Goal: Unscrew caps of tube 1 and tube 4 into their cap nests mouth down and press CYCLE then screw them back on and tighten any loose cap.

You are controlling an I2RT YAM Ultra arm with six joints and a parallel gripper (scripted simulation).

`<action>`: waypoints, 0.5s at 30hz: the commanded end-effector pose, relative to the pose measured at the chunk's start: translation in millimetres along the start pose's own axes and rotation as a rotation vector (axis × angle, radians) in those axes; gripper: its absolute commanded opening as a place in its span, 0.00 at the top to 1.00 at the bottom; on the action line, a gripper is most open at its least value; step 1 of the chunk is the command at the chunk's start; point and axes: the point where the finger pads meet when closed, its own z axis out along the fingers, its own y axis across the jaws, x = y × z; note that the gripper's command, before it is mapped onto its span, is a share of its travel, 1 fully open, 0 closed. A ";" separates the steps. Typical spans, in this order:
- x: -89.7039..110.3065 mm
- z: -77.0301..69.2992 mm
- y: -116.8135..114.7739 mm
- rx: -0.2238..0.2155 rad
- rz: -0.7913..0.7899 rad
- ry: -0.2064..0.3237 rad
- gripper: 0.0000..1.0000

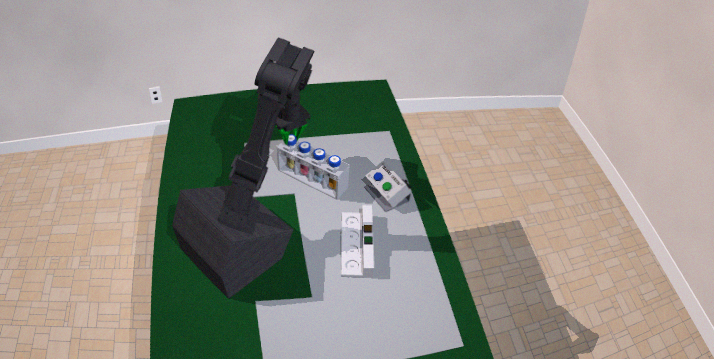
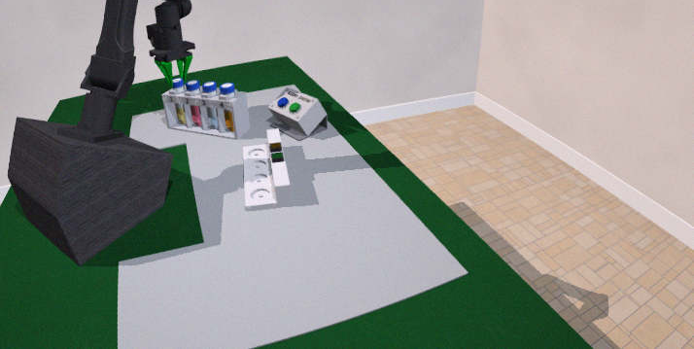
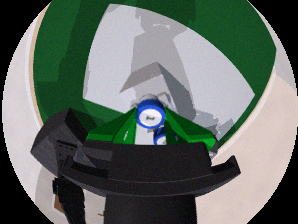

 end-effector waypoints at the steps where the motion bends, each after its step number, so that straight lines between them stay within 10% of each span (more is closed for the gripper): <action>1: -1.8 -2.6 -1.5 0.007 -0.244 -0.008 1.00; 15: -1.7 -2.7 -1.6 0.009 -0.763 -0.006 1.00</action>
